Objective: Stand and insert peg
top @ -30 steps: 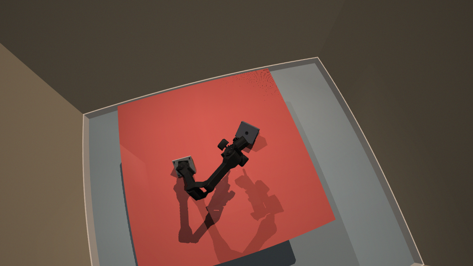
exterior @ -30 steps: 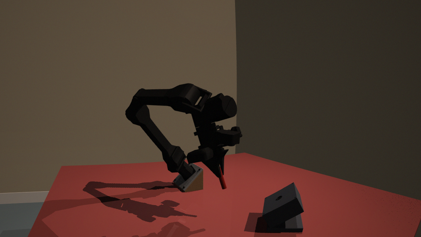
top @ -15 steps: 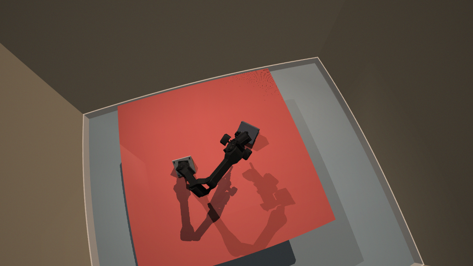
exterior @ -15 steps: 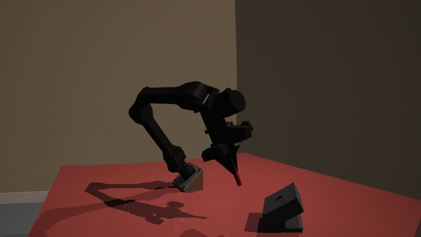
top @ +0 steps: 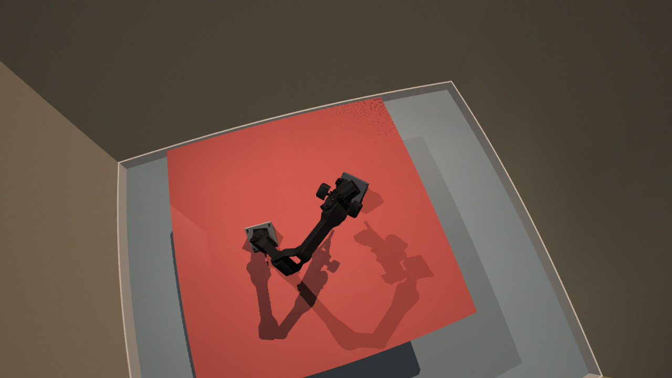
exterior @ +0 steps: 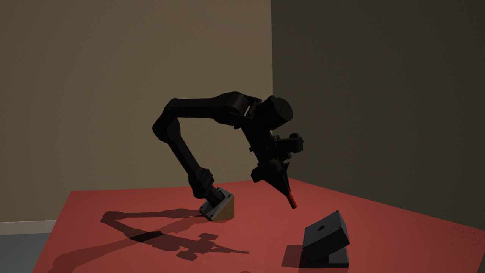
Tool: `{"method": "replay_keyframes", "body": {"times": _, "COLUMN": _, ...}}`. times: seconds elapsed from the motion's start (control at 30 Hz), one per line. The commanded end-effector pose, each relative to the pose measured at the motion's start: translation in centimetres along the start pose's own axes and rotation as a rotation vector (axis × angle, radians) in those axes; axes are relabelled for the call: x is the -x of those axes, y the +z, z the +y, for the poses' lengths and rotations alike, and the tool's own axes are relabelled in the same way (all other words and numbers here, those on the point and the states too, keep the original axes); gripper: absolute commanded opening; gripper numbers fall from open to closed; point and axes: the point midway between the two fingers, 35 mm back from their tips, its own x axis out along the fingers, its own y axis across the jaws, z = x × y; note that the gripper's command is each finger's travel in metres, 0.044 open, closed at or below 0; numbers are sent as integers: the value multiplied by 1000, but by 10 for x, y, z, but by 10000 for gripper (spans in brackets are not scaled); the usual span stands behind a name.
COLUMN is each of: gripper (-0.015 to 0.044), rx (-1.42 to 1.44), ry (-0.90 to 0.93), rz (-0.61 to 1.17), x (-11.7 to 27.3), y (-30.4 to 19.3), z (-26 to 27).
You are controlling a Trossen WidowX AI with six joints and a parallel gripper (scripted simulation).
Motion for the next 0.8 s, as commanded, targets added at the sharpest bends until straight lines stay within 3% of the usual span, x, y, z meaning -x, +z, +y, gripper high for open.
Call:
{"method": "replay_keyframes", "body": {"times": 0.0, "gripper": 0, "rx": 27, "ry": 4, "rz": -32, "x": -1, "y": 13, "z": 2}}
{"method": "replay_keyframes", "body": {"times": 0.77, "gripper": 0, "rx": 54, "ry": 2, "rz": -68, "x": -47, "y": 31, "z": 4}}
